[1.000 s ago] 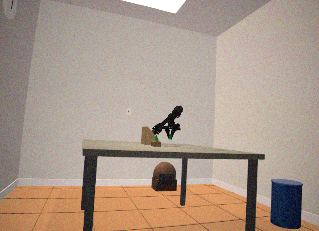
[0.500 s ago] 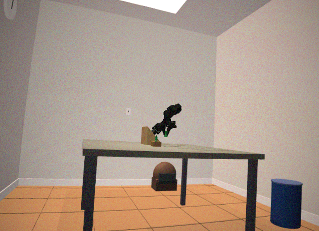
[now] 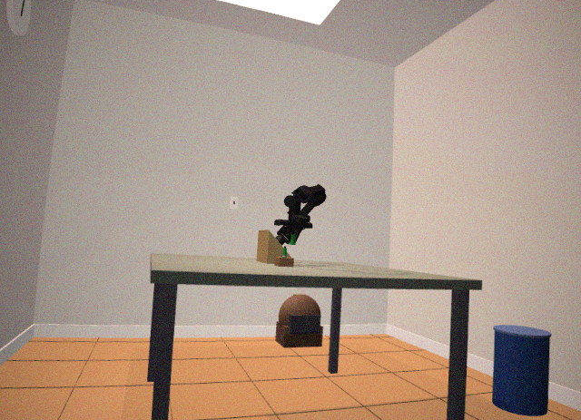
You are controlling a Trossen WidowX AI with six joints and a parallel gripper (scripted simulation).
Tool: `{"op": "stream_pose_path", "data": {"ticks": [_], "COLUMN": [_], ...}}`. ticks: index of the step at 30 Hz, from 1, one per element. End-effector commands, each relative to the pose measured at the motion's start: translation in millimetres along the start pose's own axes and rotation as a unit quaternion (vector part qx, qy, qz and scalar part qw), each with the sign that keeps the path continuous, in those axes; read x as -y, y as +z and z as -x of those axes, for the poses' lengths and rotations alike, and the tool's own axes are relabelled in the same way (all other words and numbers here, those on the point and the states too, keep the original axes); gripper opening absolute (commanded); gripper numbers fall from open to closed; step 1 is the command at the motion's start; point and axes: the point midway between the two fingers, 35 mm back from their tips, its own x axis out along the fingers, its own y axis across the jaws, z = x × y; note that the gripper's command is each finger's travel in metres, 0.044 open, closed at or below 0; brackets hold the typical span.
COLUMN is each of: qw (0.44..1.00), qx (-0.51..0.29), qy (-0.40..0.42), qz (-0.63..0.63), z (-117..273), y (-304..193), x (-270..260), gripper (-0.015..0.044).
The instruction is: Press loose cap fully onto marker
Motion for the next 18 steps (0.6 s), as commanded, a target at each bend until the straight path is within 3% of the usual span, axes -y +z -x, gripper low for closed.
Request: {"op": "stream_pose_path", "data": {"ticks": [1,18], "qw": [1.000,1.000], "qx": [-0.001,-0.001], "qy": [0.000,0.007], "qz": [0.002,0.003], "z": [5.1,4.7], "y": [-3.2,-10.0], "x": [14.2,35.0], "gripper": [0.0000,0.0000]}}
